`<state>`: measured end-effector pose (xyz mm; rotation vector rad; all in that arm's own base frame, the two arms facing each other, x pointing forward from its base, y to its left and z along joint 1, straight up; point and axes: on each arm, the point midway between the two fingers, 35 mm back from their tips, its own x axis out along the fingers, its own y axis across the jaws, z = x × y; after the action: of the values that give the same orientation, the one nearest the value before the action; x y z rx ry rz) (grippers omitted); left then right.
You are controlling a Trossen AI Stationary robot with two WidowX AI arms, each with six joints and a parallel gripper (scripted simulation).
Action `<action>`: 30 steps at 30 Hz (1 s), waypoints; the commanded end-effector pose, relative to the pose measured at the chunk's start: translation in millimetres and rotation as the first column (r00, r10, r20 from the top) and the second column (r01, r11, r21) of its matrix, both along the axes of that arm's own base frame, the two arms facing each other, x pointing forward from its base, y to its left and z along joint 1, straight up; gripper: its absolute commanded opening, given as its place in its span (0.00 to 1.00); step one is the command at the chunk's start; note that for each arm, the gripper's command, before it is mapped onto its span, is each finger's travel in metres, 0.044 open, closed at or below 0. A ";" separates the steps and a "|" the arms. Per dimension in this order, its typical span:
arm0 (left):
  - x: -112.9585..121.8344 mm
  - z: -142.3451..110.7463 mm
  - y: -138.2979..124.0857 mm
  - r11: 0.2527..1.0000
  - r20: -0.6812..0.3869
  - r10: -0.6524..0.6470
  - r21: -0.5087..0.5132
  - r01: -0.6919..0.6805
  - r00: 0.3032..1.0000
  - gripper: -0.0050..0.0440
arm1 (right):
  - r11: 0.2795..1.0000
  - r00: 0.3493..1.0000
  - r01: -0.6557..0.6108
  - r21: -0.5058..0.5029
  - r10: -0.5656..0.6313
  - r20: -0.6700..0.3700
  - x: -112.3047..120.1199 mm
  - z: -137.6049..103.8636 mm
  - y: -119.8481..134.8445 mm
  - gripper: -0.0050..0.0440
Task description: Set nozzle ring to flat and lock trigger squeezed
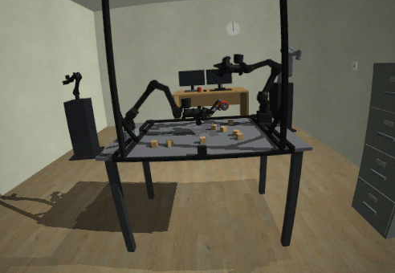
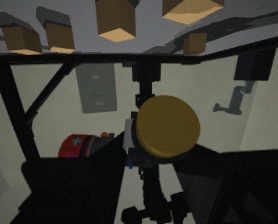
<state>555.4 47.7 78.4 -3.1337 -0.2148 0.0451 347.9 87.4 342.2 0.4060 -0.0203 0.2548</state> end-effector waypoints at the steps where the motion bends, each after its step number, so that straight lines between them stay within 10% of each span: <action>1: 0.9 10.8 0.4 1.000 0.029 0.003 0.002 -0.003 1.000 0.10 | 0.999 0.999 -0.021 0.029 0.022 -0.026 1.4 -13.5 14.7 0.92; 30: 0.9 10.8 0.4 1.000 0.029 0.003 0.002 -0.003 1.000 0.10 | 0.941 0.955 -0.189 0.280 0.243 -0.170 -36.8 -94.2 154.1 0.92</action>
<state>555.5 47.3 78.5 -3.1337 -0.2138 0.0449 319.0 227.2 264.6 0.6813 0.1558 0.4215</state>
